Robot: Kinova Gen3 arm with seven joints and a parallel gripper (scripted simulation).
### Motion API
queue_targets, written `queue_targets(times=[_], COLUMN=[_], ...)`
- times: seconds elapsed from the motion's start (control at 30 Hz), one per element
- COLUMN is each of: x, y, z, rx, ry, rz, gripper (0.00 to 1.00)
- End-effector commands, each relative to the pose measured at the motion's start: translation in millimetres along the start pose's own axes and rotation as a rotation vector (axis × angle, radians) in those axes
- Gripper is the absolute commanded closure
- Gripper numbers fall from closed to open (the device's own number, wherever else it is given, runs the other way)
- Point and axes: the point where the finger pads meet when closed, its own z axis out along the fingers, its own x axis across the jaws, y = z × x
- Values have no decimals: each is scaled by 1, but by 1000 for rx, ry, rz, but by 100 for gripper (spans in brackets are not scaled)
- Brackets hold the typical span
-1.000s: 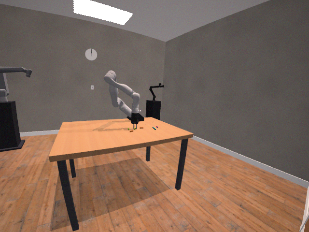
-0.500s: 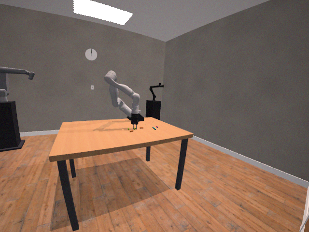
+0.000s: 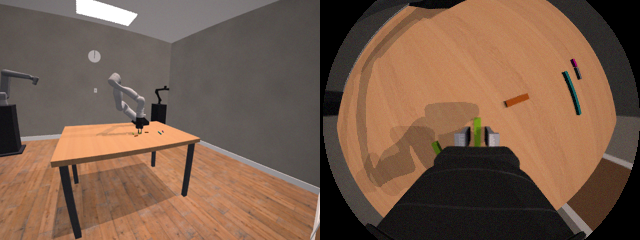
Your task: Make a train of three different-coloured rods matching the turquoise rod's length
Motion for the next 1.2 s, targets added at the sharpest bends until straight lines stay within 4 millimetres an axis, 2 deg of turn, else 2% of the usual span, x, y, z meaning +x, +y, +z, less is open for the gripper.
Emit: queue_targets(times=[0.0, 0.43, 0.47, 1.17], x=[1, 1, 1, 1], y=[0, 0, 0, 0], z=[-1, -1, -1, -1], rx=[-1, -1, -1, -1], ry=[1, 1, 1, 1], rz=[0, 0, 0, 0], gripper=[46, 46, 76, 76])
